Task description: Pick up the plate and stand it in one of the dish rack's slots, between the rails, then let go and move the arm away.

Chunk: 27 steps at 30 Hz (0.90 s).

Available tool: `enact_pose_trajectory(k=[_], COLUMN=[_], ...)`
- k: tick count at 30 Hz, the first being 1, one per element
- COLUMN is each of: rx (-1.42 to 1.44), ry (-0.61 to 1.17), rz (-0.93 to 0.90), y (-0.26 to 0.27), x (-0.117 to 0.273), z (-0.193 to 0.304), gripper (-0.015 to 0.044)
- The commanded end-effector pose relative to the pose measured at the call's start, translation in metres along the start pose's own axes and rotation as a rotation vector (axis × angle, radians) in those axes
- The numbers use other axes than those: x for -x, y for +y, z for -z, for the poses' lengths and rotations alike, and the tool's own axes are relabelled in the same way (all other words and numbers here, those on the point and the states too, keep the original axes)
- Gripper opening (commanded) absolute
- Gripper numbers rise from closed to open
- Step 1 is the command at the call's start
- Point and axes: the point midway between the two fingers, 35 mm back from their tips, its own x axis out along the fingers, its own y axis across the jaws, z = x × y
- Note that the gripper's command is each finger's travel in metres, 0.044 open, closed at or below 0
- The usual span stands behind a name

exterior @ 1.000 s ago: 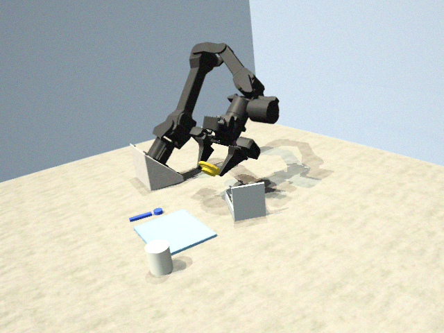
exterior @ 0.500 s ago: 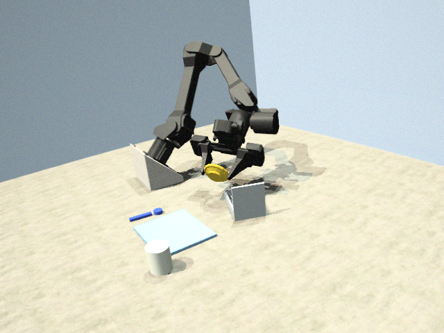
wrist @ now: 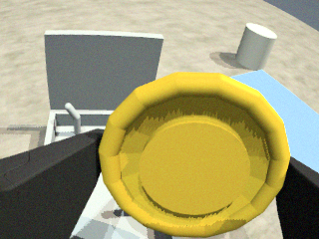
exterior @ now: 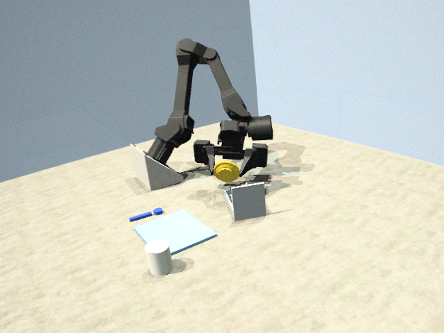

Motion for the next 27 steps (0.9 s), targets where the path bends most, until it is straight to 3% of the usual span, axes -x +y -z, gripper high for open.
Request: enact_pose_trajectory(k=[1,19,27], rx=[0.009,-0.045,-0.055], ry=[-0.072,-0.301,-0.318], rz=[-0.072,-0.326,-0.345], y=[0.003,0.007,0.006], x=[0.006,0.038,0.041], z=[0.000,0.002,0.002], gripper=[0.0000,0.0000,0.0000])
